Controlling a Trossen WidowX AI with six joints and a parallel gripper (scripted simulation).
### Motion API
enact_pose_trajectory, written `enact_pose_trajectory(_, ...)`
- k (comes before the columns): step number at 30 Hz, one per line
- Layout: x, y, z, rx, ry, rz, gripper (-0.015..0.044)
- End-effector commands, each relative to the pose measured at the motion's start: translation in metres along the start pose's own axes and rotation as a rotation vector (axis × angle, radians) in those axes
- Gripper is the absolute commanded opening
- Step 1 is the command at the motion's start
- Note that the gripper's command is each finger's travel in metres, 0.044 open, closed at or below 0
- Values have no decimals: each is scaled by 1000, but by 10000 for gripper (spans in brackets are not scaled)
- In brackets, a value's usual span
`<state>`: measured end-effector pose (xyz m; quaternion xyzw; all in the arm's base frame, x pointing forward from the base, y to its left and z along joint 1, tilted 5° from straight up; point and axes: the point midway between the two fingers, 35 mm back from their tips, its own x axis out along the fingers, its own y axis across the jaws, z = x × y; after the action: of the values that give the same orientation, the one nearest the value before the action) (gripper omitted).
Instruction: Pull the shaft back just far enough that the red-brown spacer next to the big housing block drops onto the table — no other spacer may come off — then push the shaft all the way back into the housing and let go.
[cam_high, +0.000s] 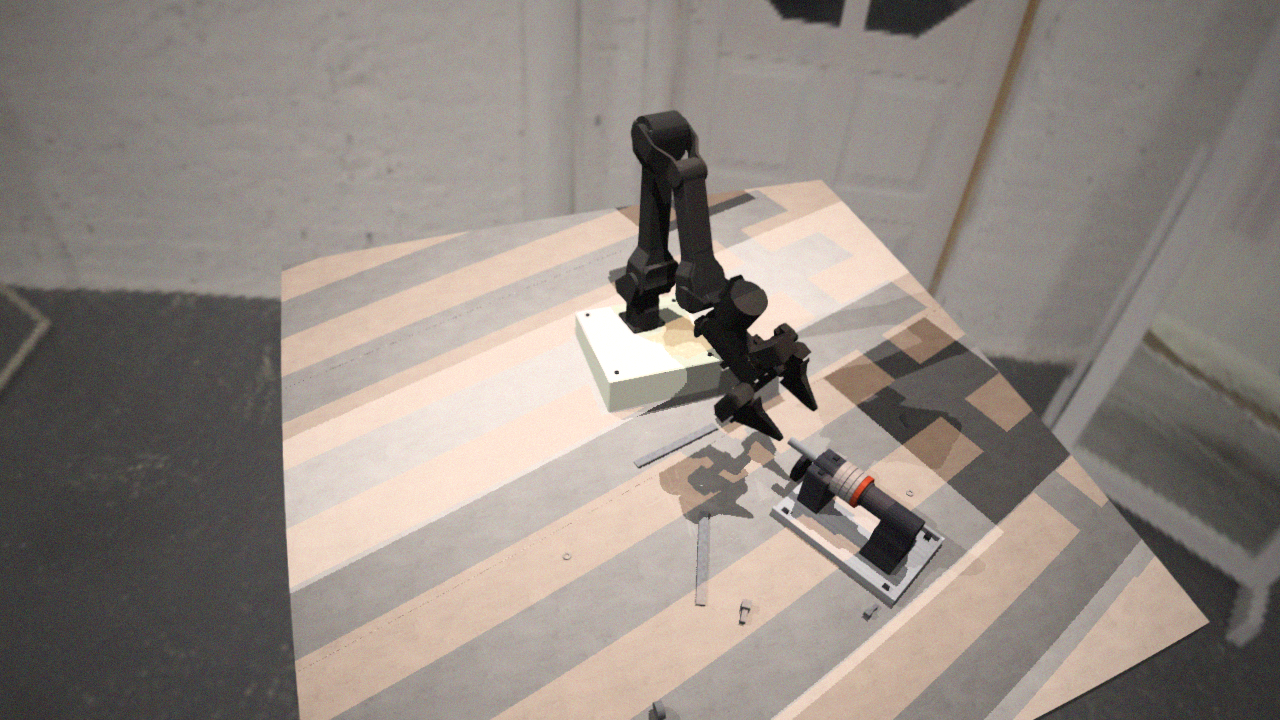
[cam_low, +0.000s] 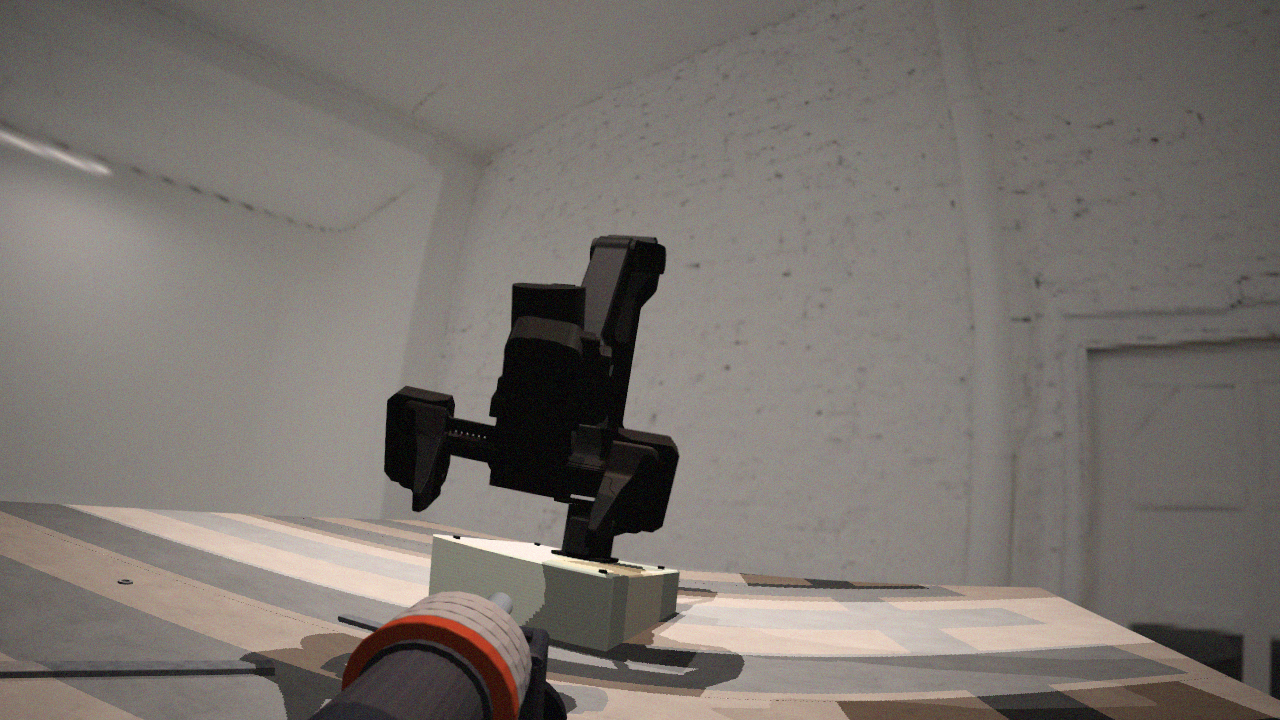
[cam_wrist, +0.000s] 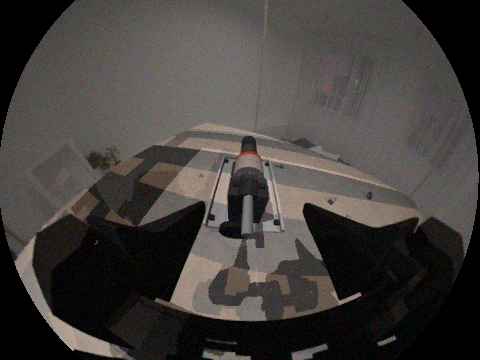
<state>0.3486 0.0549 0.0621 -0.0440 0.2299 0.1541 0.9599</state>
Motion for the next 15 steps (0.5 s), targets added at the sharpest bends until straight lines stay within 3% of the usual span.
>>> enact_pose_trajectory(1, 4, 5, -31, 72, 96, 13, 440)
enact_pose_trajectory(15, 0, 4, -34, 72, 96, 13, 440)
